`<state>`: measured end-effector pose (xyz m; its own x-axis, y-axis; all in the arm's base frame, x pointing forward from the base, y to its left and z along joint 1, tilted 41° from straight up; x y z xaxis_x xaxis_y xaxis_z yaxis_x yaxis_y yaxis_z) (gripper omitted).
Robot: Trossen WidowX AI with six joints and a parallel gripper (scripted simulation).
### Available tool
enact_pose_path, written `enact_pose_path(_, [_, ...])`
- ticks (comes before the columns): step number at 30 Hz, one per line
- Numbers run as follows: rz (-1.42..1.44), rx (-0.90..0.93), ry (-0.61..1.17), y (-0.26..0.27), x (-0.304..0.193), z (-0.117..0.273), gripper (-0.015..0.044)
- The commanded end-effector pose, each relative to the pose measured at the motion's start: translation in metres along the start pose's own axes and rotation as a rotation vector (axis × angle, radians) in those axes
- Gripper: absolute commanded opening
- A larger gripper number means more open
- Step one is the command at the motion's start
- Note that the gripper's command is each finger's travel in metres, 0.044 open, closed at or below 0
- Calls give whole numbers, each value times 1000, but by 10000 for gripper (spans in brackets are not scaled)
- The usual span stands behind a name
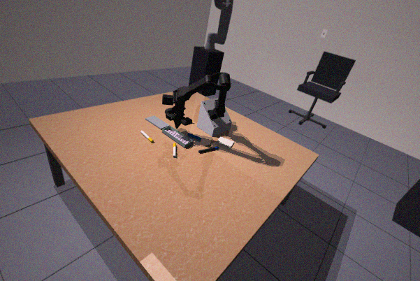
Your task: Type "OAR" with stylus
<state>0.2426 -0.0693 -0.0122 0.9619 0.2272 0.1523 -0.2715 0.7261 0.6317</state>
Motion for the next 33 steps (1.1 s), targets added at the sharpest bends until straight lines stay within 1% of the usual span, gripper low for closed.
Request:
enact_pose_path(1, [-4,1,5,2,-3,-1,0])
enact_pose_path(4, [-5,0,5,10,0,-1,0])
enact_pose_path(8, [-6,1,5,61,10,-1,0])
enact_pose_path(10, [-5,5,5,78,10,-1,0])
enact_pose_path(25, [-5,6,5,80,10,-1,0])
enact_pose_path(27, [-5,4,5,79,11,8,0])
enact_pose_path(30, [-6,2,6,79,12,49,0])
enact_pose_path(31, [-6,3,6,79,11,56,0])
enact_pose_path(33, [-5,4,6,79,11,59,0])
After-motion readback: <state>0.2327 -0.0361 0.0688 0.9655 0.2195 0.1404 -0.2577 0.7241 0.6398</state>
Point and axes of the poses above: the point midway between the two fingers, 35 mm back from their tips, its own z axis back along the fingers, its own y axis across the jaws, x = y × z, the point moved 9 cm from there along z, back along the fingers, and after that the axes turned 9 degrees about z, right-handed, at the moved point
